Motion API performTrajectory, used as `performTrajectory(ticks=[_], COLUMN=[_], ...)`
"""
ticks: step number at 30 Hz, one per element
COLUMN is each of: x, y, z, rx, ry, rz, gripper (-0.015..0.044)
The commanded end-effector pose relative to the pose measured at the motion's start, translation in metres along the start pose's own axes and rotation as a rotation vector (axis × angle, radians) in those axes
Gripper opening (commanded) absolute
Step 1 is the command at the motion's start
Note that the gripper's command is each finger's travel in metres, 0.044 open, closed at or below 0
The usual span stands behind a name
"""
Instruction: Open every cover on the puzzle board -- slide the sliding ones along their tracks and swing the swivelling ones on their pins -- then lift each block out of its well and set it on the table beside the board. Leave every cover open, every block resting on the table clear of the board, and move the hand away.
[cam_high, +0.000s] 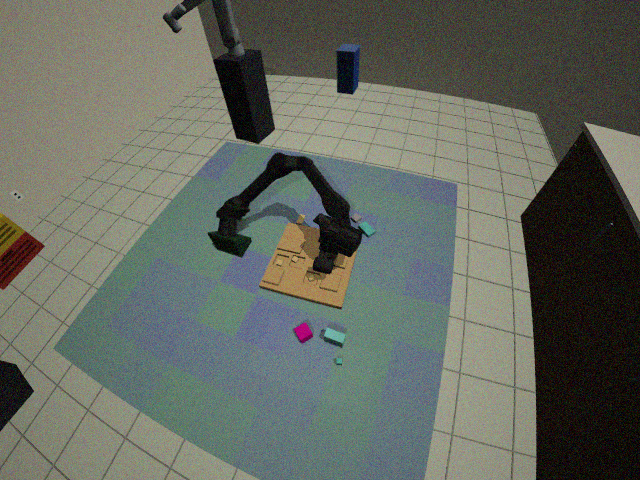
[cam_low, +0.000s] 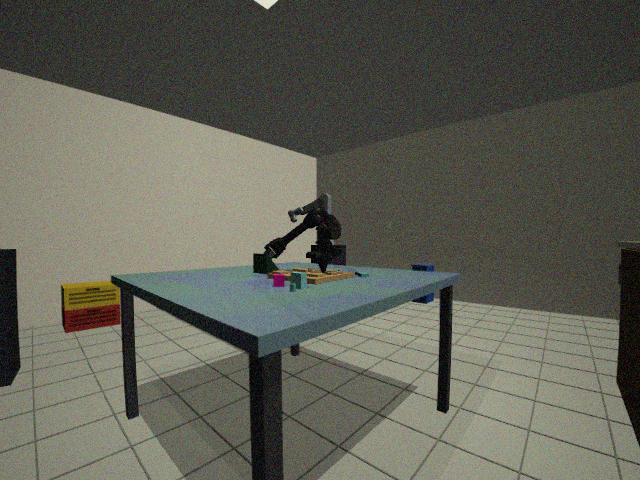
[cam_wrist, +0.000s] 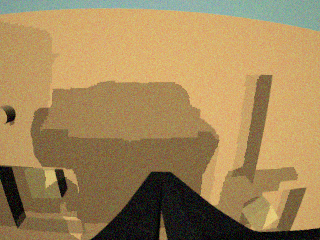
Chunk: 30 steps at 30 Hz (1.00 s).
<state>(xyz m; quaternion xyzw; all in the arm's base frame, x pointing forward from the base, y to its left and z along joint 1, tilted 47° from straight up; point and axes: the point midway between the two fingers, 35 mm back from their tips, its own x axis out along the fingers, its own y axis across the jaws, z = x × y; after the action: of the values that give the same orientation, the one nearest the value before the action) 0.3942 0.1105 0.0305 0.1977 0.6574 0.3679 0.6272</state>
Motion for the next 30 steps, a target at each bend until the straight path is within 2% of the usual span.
performTrajectory(ticks=[1,30], x=[-0.007,-0.045], y=[-0.002,-0.002], z=[0.002,0.002], rx=[-0.005,-0.004], ry=[-0.005,-0.005], rz=[-0.005,-0.006], gripper=[0.0,0.0])
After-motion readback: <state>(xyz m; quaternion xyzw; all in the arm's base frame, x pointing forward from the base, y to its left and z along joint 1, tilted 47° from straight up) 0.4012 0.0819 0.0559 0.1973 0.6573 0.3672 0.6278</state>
